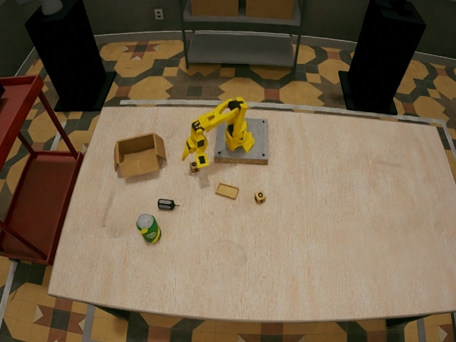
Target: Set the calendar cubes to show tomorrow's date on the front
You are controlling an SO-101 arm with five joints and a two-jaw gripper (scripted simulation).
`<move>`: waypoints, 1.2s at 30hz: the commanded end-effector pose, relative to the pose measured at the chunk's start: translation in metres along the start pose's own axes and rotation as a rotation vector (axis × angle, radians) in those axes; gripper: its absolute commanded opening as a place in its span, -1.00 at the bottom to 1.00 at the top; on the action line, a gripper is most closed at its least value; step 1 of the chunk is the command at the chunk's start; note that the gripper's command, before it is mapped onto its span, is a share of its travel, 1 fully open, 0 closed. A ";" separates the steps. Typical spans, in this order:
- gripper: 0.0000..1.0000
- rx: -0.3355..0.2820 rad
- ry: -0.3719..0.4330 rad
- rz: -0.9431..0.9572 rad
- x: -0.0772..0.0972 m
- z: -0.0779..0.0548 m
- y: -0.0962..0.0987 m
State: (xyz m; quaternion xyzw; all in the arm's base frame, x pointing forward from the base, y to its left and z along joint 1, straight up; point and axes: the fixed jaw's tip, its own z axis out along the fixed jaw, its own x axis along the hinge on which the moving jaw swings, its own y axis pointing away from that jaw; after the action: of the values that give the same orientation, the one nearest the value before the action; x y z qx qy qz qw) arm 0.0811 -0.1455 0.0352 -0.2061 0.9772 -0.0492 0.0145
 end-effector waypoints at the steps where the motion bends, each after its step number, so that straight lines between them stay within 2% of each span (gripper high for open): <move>1: -0.30 -0.092 0.007 -0.003 0.002 0.012 0.010; 6: -0.30 -0.121 0.009 -0.003 0.002 0.016 0.014; 36: -0.30 -0.119 0.009 -0.003 0.002 0.019 0.013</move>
State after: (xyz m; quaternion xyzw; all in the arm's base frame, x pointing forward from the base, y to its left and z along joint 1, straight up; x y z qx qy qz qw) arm 0.0768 -0.1378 0.0195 -0.2064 0.9785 0.0011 -0.0010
